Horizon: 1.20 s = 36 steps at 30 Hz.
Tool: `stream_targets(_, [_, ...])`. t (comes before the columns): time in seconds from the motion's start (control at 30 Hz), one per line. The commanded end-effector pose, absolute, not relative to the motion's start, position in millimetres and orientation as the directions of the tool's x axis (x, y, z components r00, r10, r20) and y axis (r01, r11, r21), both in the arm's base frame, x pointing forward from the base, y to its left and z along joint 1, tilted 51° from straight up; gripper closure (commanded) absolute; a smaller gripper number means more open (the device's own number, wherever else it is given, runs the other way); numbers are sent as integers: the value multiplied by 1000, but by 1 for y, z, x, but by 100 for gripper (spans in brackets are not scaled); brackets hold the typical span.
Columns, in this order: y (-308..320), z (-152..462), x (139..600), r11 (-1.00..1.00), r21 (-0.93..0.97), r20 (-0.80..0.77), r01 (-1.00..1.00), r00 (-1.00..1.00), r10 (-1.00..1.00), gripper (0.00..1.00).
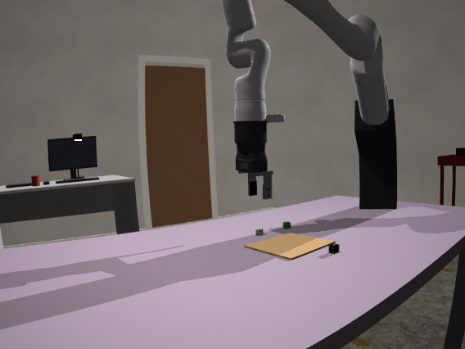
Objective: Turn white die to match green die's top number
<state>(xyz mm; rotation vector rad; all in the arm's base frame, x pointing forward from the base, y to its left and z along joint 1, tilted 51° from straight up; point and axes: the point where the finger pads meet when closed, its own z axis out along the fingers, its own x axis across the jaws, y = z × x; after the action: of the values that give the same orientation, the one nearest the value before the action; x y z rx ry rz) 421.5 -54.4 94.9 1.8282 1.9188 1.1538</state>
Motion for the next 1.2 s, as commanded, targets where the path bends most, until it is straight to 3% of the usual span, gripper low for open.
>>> stream_targets(0.0, [-50,98,426,-27,705,281,709,-244,928,0])
stream_targets(0.5, [-42,104,437,439,764,-96,473,-590,802,0])
stream_targets(1.17, [-37,107,440,573,740,-224,352,-674,704,0])
